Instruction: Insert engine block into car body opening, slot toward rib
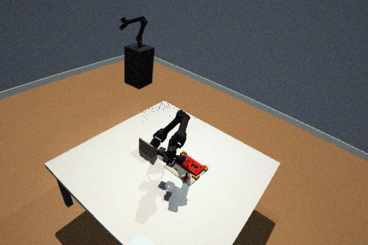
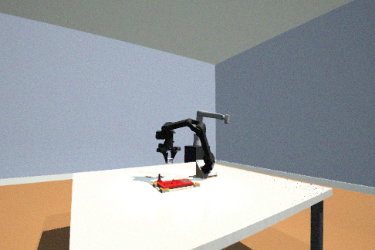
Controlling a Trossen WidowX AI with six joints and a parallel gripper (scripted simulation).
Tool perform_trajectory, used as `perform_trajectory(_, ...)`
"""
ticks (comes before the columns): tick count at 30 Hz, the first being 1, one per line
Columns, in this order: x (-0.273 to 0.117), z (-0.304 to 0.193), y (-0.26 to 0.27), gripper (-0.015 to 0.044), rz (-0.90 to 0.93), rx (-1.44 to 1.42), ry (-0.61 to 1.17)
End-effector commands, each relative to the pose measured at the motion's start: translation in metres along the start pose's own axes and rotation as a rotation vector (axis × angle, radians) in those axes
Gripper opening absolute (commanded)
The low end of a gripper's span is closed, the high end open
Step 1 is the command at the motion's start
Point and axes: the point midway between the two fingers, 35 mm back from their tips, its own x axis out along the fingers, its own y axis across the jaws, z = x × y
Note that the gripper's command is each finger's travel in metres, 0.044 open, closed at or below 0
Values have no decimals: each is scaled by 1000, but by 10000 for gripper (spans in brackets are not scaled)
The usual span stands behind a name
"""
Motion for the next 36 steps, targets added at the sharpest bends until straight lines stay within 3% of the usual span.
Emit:
perform_trajectory(1, 1, 0, 0, 0, 3, 150, 2)
perform_trajectory(36, 6, 0, 0, 0, 1, 1310, 4)
